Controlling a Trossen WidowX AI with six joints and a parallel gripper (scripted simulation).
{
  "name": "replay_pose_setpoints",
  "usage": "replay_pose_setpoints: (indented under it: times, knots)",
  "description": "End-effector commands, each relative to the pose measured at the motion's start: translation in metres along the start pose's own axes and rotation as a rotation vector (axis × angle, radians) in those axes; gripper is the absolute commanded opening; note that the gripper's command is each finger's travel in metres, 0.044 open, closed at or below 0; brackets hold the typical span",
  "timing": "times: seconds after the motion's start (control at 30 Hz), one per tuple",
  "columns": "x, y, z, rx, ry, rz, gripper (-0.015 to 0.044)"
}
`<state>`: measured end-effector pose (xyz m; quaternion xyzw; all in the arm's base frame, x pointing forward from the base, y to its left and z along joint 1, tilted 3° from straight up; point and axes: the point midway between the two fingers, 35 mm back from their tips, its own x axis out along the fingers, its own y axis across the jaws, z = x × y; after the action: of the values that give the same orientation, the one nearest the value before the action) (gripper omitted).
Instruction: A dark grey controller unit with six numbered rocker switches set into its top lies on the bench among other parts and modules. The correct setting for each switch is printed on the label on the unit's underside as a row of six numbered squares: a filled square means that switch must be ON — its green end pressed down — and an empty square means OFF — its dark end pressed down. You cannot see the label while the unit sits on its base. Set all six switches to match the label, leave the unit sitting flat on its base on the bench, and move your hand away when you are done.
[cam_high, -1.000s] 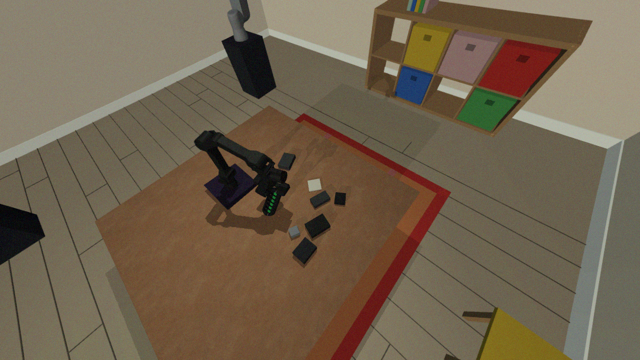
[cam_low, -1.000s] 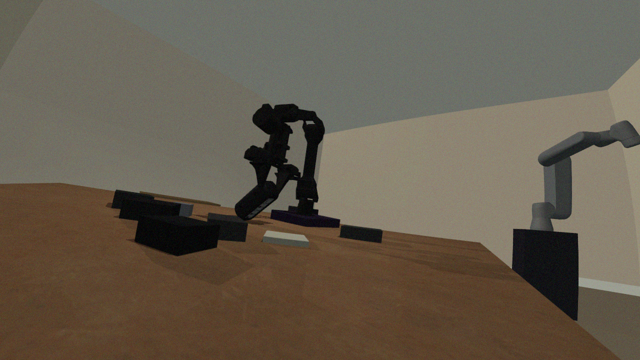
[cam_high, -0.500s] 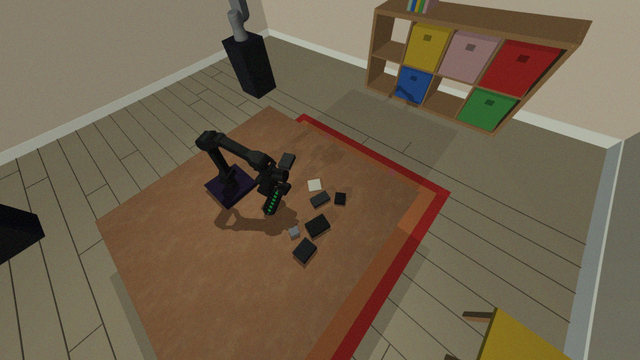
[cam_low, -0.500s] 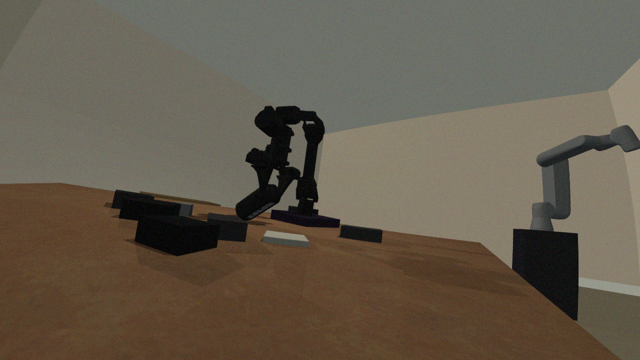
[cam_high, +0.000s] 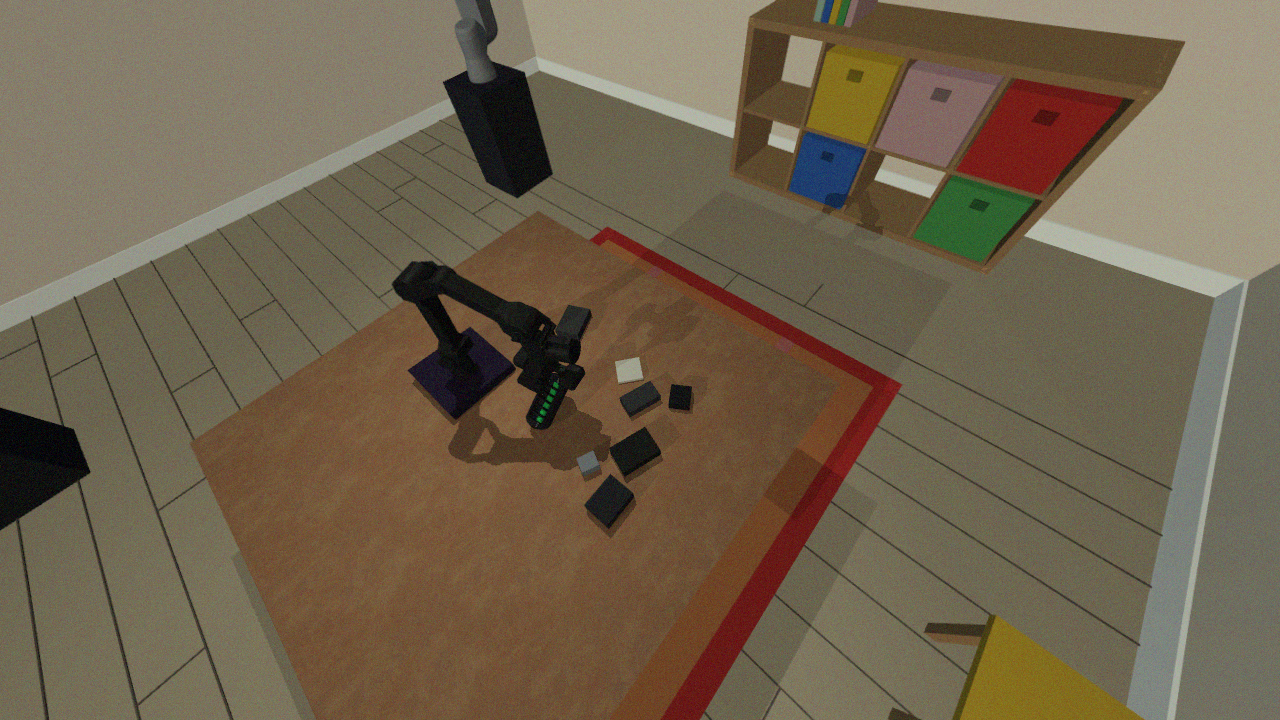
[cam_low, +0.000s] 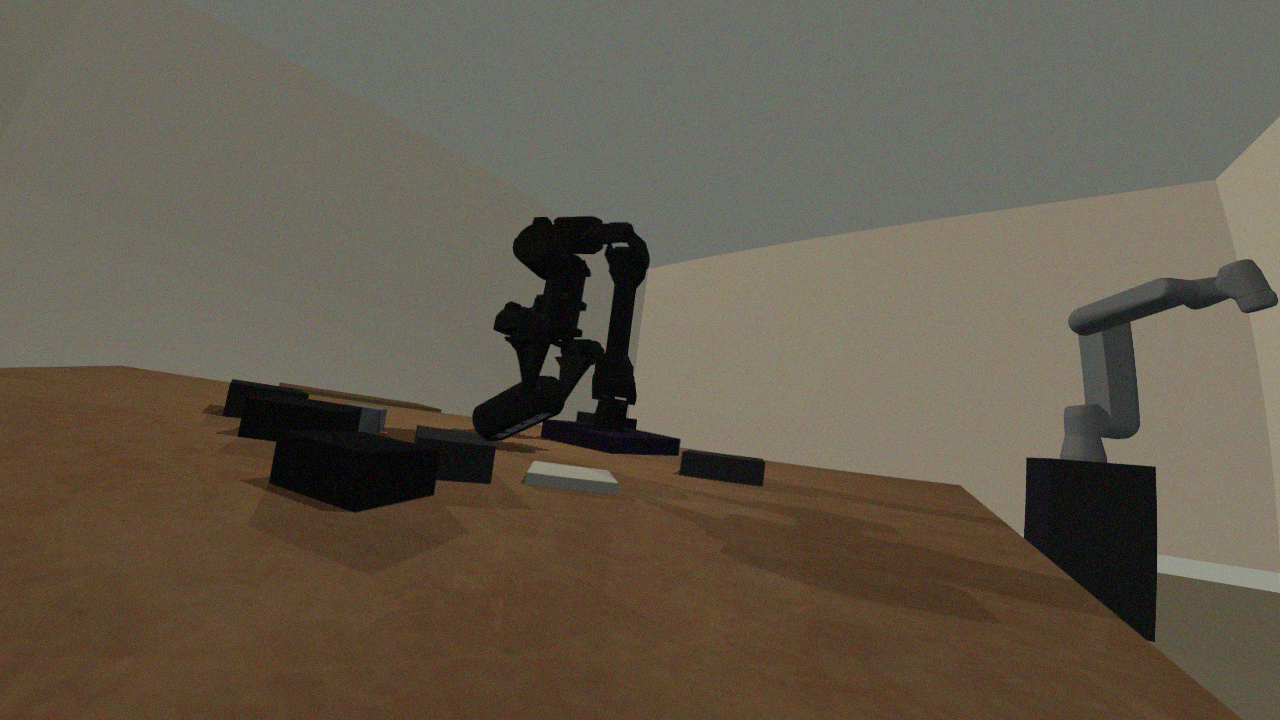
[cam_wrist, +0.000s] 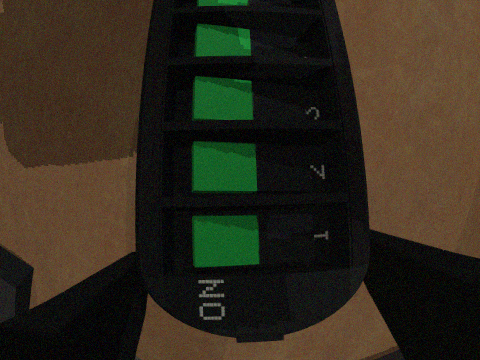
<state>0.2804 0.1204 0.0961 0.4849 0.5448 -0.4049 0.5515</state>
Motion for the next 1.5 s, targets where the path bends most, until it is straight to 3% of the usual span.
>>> replay_pose_setpoints:
  times: [0.0,1.47]
  knots:
    - [0.007,-0.004,0.004,0.015,-0.02,-0.017,0.0338]
    - [0.037,-0.004,-0.012,0.015,-0.018,-0.017,0.0338]
